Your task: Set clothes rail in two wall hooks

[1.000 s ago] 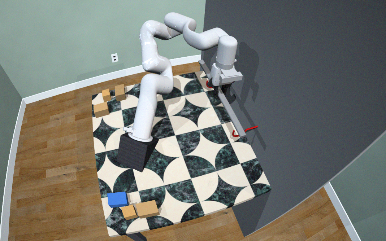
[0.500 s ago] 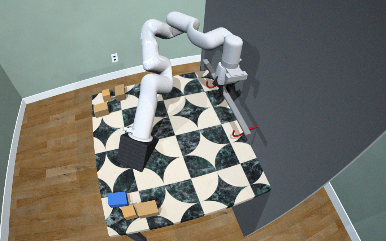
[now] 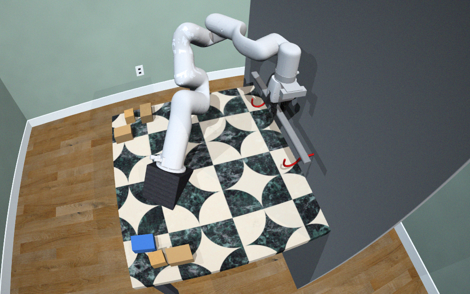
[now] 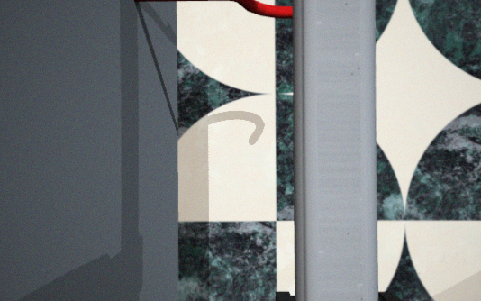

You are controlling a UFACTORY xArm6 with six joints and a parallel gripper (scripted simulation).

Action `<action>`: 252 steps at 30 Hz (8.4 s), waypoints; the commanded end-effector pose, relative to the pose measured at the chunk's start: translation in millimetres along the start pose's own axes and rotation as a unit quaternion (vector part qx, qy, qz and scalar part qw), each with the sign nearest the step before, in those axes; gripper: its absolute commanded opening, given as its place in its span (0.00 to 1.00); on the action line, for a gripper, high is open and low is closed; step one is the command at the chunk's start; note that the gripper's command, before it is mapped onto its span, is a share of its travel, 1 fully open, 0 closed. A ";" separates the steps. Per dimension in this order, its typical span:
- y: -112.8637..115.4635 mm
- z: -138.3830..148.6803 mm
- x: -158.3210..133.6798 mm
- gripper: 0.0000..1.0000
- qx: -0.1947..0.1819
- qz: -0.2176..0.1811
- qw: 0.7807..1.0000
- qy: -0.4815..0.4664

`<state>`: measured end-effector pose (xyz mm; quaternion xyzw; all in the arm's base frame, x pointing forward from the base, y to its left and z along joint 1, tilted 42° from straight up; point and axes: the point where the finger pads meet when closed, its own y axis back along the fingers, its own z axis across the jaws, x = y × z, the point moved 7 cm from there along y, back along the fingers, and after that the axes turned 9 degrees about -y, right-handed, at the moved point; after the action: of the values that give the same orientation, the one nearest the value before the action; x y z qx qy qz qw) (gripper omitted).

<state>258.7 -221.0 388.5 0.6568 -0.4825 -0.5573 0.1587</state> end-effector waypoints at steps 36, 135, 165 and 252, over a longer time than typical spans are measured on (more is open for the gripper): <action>-7.2 -1.0 -0.1 0.00 0.001 0.001 1.000 0.001; -106.9 -1.2 -0.1 0.00 0.001 0.001 1.000 0.001; -108.5 -1.3 -0.1 0.00 0.001 0.001 1.000 0.001; -100.8 -1.2 -0.1 0.82 0.001 0.001 1.000 0.001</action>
<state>306.5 -171.0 311.3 0.6568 -0.4826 -0.5572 0.1588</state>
